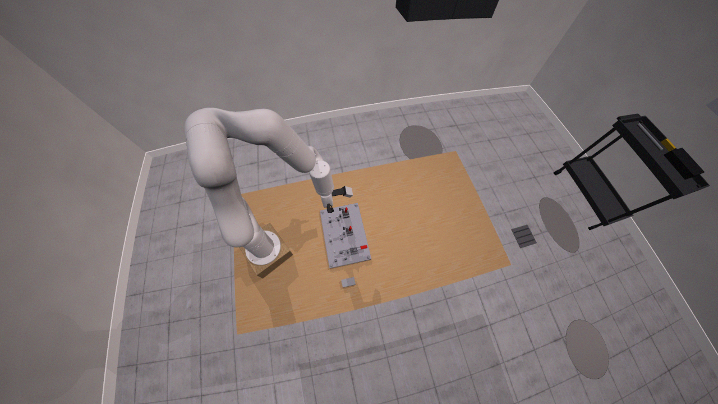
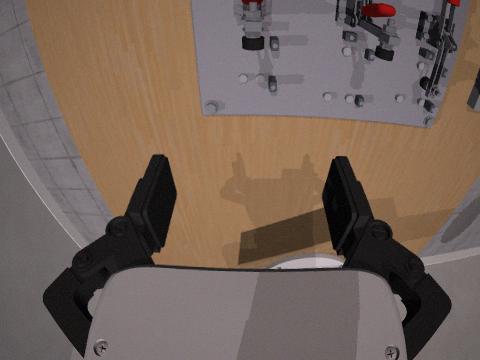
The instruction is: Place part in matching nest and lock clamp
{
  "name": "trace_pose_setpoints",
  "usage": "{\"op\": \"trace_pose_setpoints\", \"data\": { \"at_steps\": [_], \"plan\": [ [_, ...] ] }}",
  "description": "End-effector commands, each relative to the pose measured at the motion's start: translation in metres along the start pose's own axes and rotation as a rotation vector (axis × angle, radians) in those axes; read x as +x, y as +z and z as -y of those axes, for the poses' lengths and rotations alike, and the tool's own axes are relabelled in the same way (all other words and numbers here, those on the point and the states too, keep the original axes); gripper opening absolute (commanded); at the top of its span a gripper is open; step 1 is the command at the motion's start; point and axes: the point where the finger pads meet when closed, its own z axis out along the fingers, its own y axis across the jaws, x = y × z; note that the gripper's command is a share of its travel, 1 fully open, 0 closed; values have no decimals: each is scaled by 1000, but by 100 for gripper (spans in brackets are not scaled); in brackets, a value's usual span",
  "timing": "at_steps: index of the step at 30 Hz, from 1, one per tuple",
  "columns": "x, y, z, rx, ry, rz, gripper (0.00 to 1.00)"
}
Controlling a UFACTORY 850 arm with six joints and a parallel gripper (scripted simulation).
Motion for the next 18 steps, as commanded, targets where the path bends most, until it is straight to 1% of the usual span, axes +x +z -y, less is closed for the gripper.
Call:
{"op": "trace_pose_setpoints", "data": {
  "at_steps": [1,12,18],
  "plan": [
    [1,-1,0,0,0,-1,100],
    [1,-1,-1,0,0,-1,100],
    [1,-1,-11,0,0,-1,100]
  ]
}}
